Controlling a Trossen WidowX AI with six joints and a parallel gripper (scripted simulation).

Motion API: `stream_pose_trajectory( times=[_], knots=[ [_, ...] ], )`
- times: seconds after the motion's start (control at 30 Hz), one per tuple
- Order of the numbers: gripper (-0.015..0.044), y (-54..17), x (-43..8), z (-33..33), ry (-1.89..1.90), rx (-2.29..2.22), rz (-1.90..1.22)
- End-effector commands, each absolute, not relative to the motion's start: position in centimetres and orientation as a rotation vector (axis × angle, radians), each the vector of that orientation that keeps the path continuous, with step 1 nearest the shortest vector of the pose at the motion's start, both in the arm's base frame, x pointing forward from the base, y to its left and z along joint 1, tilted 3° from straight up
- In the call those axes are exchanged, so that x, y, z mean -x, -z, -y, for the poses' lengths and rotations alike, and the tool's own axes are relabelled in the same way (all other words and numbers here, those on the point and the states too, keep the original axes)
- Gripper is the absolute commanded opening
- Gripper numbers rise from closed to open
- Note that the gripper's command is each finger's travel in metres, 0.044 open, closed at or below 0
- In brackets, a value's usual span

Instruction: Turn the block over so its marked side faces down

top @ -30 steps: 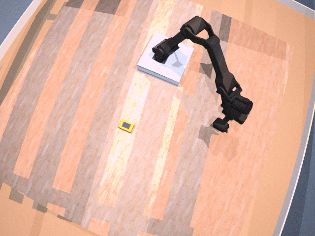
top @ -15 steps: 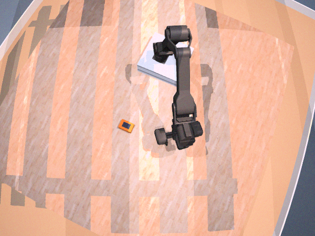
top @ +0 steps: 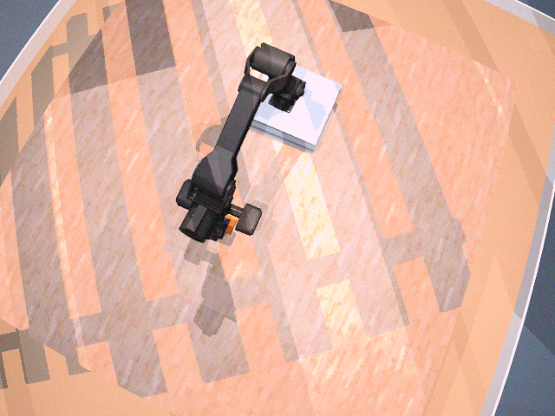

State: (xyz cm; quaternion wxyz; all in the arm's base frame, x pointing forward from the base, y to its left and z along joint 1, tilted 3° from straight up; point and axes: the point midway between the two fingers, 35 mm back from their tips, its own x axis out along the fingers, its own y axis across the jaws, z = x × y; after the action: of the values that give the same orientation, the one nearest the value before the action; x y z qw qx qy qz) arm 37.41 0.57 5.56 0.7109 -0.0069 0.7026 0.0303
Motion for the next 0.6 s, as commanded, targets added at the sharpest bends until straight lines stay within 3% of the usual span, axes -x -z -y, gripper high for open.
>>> stream_pose_trajectory(
  times=[0.0, 0.57],
  knots=[
    [0.044, -5.5, -36.8, -0.4, -0.058, 0.004, -1.58],
    [0.044, -0.2, -36.8, -0.3, -0.058, 0.004, -1.58]
  ],
)
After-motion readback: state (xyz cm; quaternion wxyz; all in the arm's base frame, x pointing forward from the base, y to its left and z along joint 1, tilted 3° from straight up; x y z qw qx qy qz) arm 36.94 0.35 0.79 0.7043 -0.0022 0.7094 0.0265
